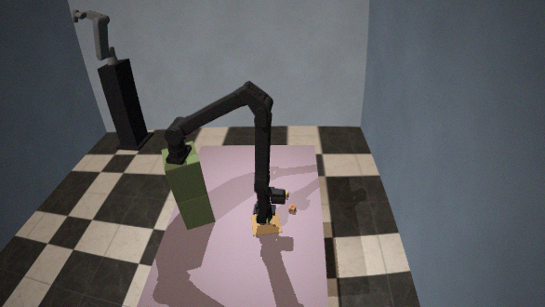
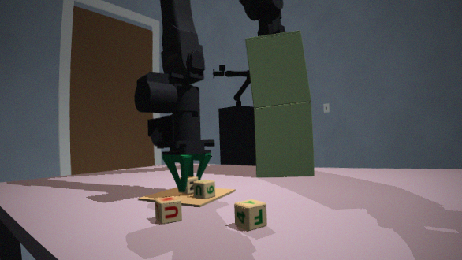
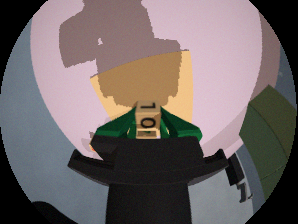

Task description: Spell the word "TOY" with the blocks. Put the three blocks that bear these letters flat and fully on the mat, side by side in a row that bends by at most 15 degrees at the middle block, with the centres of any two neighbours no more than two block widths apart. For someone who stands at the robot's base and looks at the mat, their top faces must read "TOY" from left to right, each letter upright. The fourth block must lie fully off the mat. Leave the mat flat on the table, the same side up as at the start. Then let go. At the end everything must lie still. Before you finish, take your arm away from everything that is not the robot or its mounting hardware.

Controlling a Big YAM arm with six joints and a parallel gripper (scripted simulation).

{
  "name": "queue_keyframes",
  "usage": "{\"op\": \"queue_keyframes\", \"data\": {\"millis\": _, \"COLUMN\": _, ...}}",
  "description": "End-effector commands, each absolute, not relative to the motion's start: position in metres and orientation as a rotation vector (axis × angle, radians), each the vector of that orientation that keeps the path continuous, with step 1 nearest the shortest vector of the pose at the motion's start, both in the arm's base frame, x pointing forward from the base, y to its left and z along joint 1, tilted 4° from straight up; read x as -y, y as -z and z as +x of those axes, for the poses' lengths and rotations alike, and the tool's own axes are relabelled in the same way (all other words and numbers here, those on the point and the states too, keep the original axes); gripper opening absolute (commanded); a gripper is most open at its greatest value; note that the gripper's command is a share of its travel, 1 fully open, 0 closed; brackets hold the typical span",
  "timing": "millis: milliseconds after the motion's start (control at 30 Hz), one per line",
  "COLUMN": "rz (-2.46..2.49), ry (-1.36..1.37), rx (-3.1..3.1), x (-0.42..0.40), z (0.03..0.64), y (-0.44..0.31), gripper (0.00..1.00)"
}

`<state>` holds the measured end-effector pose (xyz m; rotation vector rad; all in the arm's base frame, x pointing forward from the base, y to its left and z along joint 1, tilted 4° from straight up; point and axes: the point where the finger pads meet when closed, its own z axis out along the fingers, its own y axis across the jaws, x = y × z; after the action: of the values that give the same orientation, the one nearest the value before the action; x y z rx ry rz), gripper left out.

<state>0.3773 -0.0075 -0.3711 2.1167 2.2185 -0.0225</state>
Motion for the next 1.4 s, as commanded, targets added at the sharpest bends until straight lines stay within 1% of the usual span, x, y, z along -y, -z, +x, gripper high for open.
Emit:
{"op": "queue_keyframes", "data": {"millis": 0, "rz": 2.122, "ry": 0.037, "rx": -2.222, "x": 0.0125, "z": 0.3674, "y": 0.3752, "gripper": 0.26}}
{"op": "queue_keyframes", "data": {"millis": 1367, "rz": 2.117, "ry": 0.023, "rx": -2.214, "x": 0.0133, "z": 0.3758, "y": 0.3783, "gripper": 0.26}}
